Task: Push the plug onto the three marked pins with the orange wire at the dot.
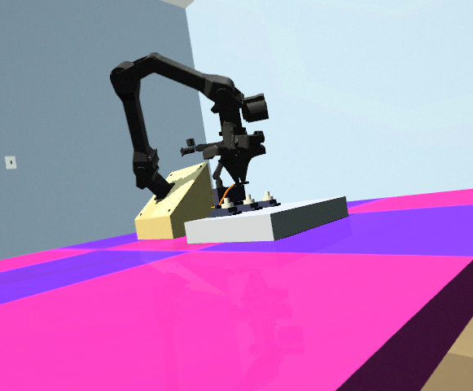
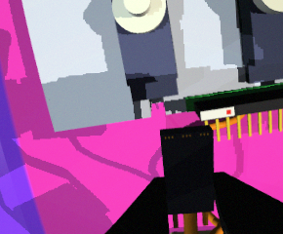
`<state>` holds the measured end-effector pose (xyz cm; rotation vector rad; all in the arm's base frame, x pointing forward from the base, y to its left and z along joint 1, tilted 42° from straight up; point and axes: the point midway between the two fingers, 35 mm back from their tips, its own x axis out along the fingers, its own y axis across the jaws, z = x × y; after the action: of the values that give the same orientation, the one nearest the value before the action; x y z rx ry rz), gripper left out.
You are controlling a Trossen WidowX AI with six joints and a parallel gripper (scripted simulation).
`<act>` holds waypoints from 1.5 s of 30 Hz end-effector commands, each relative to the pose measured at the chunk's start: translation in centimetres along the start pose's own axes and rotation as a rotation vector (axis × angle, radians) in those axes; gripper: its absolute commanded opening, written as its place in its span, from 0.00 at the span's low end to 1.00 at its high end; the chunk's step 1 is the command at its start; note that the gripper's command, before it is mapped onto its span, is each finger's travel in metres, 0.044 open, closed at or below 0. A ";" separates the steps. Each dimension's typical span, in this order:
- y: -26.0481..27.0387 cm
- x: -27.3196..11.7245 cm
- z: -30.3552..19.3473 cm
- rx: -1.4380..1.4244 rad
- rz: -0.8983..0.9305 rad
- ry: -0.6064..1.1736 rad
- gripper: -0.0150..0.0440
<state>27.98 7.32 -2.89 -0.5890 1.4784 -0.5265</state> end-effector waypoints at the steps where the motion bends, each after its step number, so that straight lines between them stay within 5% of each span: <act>1: -0.5 0.2 -1.4 -0.018 0.001 0.005 0.25; 17: -2.8 1.3 -6.9 -0.065 -0.001 0.007 0.25; 27: -2.9 5.2 -6.9 -0.065 -0.002 0.007 0.25; 45: -2.6 4.8 -3.2 -0.064 -0.002 0.005 0.25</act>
<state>24.55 2.08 -4.86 -0.6330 1.5035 -0.4840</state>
